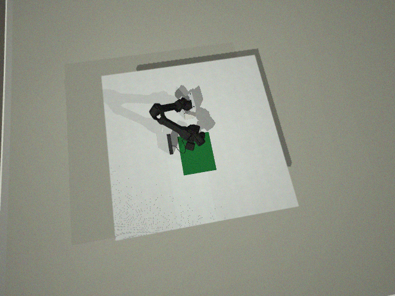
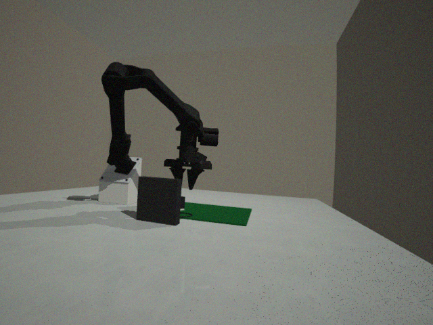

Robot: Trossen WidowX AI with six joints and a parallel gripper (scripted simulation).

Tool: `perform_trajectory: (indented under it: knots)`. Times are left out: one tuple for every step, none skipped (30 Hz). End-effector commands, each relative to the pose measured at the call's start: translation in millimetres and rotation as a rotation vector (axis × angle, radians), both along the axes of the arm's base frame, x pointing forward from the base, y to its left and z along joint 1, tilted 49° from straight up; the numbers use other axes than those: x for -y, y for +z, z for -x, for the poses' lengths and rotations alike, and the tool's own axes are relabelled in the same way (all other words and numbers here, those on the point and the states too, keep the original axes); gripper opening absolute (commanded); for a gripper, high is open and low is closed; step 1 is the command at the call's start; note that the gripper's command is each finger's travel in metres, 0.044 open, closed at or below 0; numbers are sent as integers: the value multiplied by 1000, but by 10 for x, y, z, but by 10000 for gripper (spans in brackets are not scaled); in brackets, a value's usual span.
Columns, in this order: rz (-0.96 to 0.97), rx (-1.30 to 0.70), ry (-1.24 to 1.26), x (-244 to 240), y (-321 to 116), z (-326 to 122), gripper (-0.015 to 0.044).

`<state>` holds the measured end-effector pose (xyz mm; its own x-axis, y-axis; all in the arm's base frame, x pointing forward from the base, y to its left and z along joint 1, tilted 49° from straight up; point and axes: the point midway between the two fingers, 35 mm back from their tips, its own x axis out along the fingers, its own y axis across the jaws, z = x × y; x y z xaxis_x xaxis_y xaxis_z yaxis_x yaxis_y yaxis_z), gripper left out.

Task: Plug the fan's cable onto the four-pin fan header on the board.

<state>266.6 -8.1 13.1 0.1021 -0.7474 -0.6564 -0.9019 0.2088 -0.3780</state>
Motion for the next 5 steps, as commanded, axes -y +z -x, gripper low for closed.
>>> perform_trajectory:
  knots:
    - [-9, 6, 5, -279, -214, -186, 260]
    - [-10, 7, 5, -359, -295, -233, 260]
    - [-10, 7, 5, -439, -380, -274, 260]
    - [-10, 8, 5, -520, -470, -310, 260]
    - [-9, 8, 5, -599, -563, -342, 260]
